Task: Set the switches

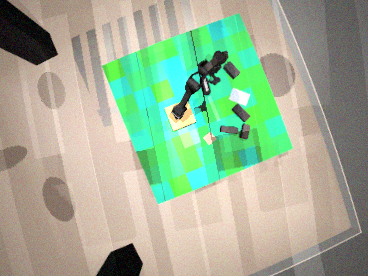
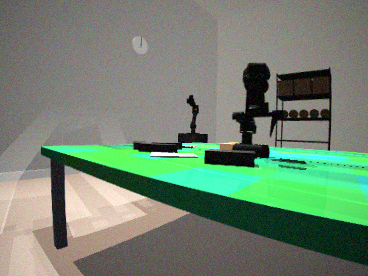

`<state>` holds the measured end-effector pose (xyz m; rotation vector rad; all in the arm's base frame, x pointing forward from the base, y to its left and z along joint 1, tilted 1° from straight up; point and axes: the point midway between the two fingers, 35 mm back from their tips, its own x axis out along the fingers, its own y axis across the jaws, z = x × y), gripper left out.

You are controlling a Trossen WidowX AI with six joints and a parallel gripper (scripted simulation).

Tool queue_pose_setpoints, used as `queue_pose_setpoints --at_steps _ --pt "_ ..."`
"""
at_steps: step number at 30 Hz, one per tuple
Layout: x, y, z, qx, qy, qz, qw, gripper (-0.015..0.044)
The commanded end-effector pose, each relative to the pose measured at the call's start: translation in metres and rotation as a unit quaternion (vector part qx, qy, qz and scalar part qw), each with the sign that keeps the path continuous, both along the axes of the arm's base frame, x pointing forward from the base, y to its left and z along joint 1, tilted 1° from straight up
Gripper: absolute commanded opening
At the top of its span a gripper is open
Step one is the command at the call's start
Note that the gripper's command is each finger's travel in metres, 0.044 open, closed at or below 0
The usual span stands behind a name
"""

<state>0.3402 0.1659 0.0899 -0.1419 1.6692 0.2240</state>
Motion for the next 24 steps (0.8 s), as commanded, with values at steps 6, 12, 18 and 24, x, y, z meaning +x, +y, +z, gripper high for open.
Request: queue_pose_setpoints --at_steps 6,12,18,24 --pt "-0.009 0.011 0.008 -0.035 -0.023 -0.493 0.869 0.0440" --pt "-0.012 0.014 0.007 -0.038 -0.022 -0.610 0.791 0.0440" --pt "-0.014 0.017 0.006 -0.039 -0.018 -0.716 0.697 0.0440" --pt "-0.016 0.019 0.006 -0.038 -0.012 -0.807 0.589 0.0440"
